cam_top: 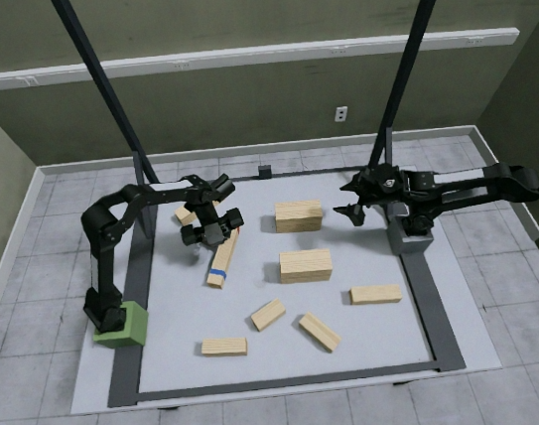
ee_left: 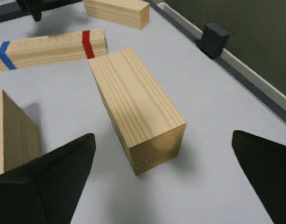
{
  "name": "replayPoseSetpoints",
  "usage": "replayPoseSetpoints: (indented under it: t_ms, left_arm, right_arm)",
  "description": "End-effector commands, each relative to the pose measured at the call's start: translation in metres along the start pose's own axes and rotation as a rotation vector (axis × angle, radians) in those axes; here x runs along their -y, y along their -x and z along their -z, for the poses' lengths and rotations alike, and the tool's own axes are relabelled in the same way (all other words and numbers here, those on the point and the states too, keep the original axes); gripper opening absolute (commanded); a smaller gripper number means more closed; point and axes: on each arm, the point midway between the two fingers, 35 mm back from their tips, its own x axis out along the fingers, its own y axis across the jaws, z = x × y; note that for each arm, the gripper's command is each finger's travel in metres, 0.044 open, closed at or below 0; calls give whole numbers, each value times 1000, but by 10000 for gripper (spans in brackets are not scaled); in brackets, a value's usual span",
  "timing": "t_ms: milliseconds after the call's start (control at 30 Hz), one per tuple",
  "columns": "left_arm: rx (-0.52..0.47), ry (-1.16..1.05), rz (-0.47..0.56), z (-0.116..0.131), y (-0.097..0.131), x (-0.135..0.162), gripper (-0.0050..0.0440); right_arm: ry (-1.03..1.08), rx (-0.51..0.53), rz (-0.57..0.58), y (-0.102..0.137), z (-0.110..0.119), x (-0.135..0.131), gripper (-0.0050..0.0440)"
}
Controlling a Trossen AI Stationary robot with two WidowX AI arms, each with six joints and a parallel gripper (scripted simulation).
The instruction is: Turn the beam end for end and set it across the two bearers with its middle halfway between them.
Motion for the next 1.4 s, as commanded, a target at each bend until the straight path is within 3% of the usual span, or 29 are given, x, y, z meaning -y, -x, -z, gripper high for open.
replayPoseSetpoints:
  t_ms: [0, 200, 300, 633, 833, 1233, 1367]
  left_arm:
    - [14, 54, -89, -12, 17, -14, 400]
    - [-3, 206, -294, -13, 41, -45, 400]
    - [-5, 232, -330, -14, 46, -50, 400]
    - [-11, 234, -331, -12, 45, -50, 400]
    - [-13, 232, -329, -11, 45, -50, 400]
    - [-21, 229, -325, -8, 43, -49, 400]
    - [-21, 229, -325, -8, 43, -49, 400]
  right_arm:
    - [-133, -44, -15, 4, 2, -13, 320]
    - [-412, -91, 55, -22, -1, -10, 320]
    - [-530, -114, 78, -31, -1, -12, 320]
    - [-571, -139, 65, -26, 1, -17, 320]
    - [-567, -123, 85, -63, 7, -11, 319]
    - [-566, -126, 81, -80, 10, -12, 263]
    - [-567, -134, 71, -76, 10, -15, 210]
